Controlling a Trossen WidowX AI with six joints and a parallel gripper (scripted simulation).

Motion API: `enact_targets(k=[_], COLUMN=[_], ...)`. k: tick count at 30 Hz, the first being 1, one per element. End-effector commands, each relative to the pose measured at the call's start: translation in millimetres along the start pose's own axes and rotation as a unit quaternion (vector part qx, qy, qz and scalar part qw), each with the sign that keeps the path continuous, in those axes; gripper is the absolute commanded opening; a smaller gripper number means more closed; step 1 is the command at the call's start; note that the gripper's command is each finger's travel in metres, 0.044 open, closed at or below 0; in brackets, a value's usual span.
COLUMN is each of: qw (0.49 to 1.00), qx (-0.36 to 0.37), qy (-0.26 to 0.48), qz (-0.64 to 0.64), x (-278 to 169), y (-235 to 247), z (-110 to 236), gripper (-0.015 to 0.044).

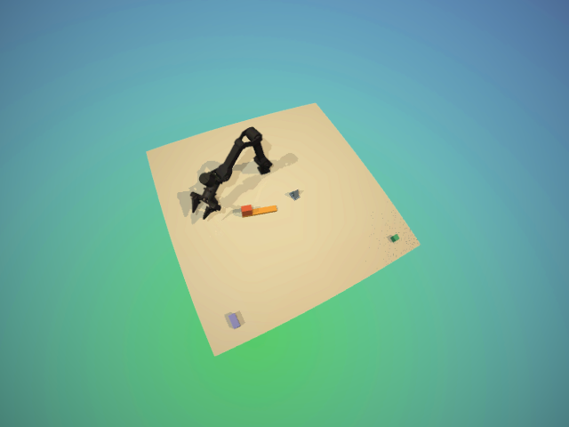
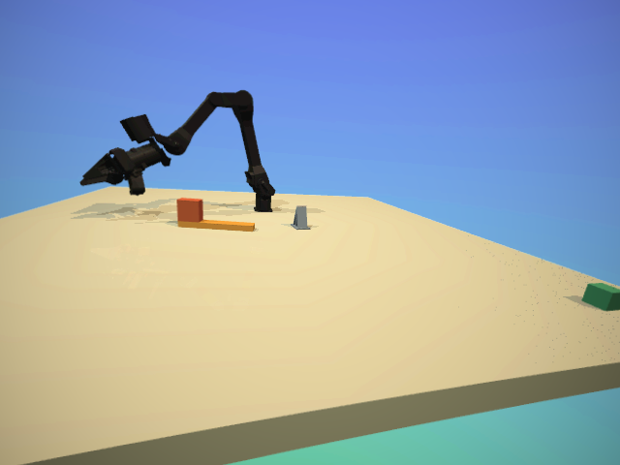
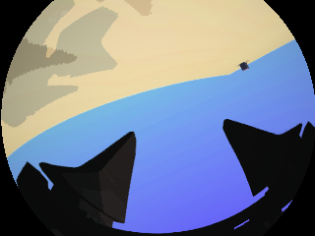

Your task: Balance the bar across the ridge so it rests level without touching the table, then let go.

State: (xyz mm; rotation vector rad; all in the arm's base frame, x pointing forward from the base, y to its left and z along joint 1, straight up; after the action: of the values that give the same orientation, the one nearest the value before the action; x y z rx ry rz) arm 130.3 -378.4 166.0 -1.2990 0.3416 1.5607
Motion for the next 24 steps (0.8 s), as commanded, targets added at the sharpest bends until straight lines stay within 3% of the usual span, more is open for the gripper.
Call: enact_targets(k=[1, 4, 24], qw=[1.000, 0.999, 0.961], qx=[0.000, 0.000, 0.051], qy=[-0.002, -0.024, -0.211], qz=[-0.002, -0.023, -0.172], x=[0, 2, 21], y=[-1, -11, -101], z=[0, -3, 0], gripper=[0.0374, 0.0315, 0.0315])
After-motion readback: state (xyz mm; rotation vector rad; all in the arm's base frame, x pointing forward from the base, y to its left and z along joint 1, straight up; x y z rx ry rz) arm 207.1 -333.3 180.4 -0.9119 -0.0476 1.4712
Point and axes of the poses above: the point midway between the two fingers, 35 mm back from their tips, its own z axis back along the fingers, its own y axis across the jaws, x = y × z, the point moved 9 cm from there along z, back along the fingers, and after that the axes turned 6 degrees about -z, right-handed, at the moved point
